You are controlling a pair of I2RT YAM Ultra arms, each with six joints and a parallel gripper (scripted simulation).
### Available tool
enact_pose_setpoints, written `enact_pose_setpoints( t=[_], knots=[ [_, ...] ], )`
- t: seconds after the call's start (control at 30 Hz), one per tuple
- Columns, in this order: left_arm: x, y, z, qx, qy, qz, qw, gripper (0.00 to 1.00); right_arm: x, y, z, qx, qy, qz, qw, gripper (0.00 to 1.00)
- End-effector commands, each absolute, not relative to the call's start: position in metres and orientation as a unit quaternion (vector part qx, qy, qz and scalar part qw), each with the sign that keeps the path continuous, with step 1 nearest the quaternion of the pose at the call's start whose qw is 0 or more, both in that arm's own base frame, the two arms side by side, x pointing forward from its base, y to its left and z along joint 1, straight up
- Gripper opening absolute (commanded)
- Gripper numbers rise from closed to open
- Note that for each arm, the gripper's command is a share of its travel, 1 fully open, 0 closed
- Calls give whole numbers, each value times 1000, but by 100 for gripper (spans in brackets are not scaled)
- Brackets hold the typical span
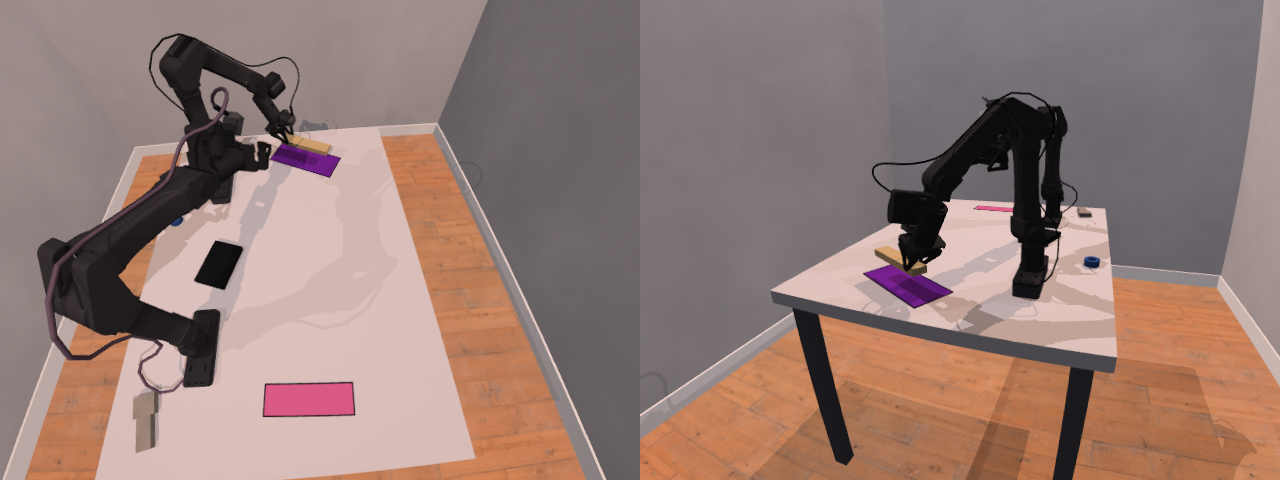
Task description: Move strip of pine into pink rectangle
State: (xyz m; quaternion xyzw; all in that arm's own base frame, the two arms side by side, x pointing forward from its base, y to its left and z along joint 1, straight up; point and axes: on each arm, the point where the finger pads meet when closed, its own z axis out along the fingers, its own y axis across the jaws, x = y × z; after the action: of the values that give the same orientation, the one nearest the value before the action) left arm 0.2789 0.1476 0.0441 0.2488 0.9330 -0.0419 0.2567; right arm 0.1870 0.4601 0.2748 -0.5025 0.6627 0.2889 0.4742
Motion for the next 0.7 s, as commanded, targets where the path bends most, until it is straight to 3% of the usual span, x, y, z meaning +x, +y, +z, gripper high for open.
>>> enact_pose_setpoints(
  t=[0.0,0.3,0.67],
  knots=[
    [275,143,62,246,932,-58,260,40,189,457,295,-488,653,299,495,100],
    [275,143,62,244,932,-59,260,40,187,419,287,-494,675,281,470,100],
    [275,143,62,244,932,-59,260,40,173,284,282,-461,712,244,470,100]
  ],
)
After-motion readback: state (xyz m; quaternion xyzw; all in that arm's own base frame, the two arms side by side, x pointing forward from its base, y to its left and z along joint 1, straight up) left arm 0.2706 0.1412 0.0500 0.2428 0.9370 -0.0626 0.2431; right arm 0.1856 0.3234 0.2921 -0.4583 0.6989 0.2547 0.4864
